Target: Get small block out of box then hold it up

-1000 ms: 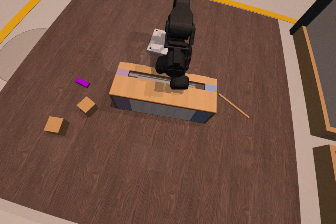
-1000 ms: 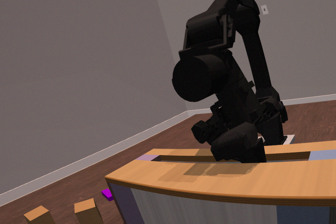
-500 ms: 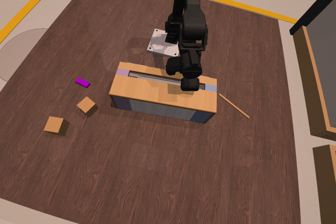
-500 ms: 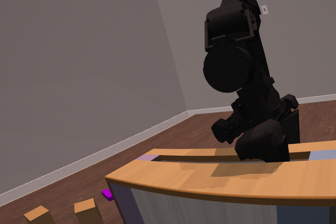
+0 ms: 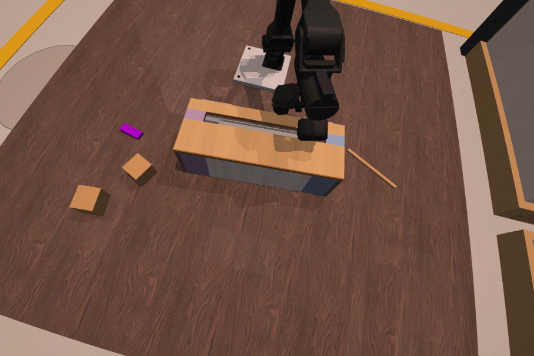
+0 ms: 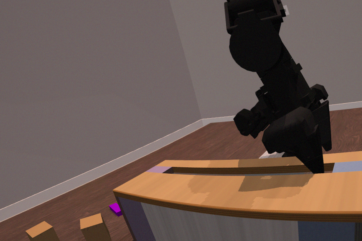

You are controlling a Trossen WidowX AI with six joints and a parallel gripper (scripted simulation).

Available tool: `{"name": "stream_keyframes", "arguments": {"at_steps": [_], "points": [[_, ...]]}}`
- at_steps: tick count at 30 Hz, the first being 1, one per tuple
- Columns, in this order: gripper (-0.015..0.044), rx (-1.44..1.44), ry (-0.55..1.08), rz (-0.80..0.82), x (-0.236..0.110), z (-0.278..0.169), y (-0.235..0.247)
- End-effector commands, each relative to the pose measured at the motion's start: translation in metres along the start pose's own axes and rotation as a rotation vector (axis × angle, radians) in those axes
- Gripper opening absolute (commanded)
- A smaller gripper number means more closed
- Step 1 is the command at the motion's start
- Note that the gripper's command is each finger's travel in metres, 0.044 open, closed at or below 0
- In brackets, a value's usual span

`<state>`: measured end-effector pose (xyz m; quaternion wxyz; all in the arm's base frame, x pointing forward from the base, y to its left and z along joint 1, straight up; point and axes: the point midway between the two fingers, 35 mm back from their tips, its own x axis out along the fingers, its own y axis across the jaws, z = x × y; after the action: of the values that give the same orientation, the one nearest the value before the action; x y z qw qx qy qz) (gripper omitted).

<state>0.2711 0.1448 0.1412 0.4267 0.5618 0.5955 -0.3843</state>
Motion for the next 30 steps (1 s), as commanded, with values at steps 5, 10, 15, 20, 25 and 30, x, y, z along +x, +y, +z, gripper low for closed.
{"name": "stream_keyframes", "arguments": {"at_steps": [5, 10, 15, 20, 25, 30], "points": [[0.04, -0.007, 0.005, 0.015, -0.032, -0.01, -0.001], [0.0321, -0.112, 0.032, 0.092, -0.035, -0.032, 0.006], [0.0285, -0.47, -0.019, 0.111, -0.034, -0.039, 0.002], [0.0285, -0.913, -0.094, 0.101, -0.03, -0.042, -0.004], [0.0285, -1.455, -0.187, 0.058, -0.027, -0.046, -0.011], [0.0285, -1.993, -0.276, -0.024, -0.024, -0.05, -0.017]]}}
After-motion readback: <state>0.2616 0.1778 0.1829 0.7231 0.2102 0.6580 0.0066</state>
